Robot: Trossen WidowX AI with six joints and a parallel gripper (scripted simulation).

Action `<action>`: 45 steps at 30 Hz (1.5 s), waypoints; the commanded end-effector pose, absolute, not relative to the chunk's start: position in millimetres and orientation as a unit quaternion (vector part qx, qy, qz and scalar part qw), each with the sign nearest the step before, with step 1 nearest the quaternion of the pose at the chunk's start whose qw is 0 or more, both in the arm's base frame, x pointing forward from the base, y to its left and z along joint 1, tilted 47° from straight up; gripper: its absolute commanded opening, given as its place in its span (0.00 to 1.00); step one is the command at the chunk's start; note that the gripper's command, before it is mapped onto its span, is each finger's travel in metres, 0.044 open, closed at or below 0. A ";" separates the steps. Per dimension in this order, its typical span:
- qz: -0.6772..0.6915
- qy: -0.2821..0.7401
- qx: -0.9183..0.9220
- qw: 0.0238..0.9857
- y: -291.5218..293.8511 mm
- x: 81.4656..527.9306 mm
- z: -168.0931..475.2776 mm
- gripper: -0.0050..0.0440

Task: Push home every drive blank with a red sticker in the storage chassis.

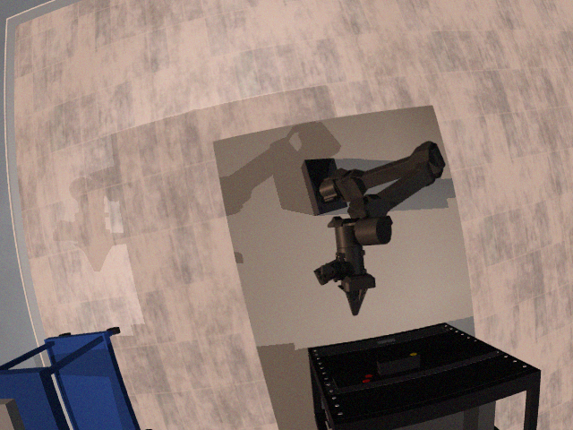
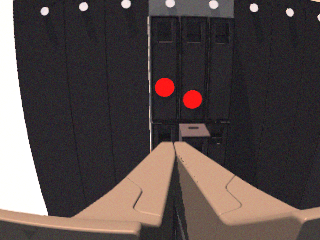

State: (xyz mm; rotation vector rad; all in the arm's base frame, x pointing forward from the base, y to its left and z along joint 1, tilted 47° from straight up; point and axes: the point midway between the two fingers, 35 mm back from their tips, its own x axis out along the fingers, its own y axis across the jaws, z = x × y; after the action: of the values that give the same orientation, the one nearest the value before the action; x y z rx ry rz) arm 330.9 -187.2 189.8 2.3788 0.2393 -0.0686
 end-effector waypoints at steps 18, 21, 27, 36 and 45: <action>-0.025 0.093 0.924 0.371 -194.0 274.9 202.8 0.10; -0.025 0.093 0.924 0.371 -194.0 274.9 202.8 0.10; -0.025 0.093 0.924 0.371 -194.0 274.9 202.8 0.10; -0.025 0.093 0.924 0.371 -194.0 274.9 202.8 0.10; -0.025 0.093 0.924 0.371 -194.0 274.9 202.8 0.10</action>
State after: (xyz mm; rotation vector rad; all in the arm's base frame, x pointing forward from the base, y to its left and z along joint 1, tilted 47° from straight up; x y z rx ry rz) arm 274.4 -192.9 199.2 2.3791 0.2397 -0.0726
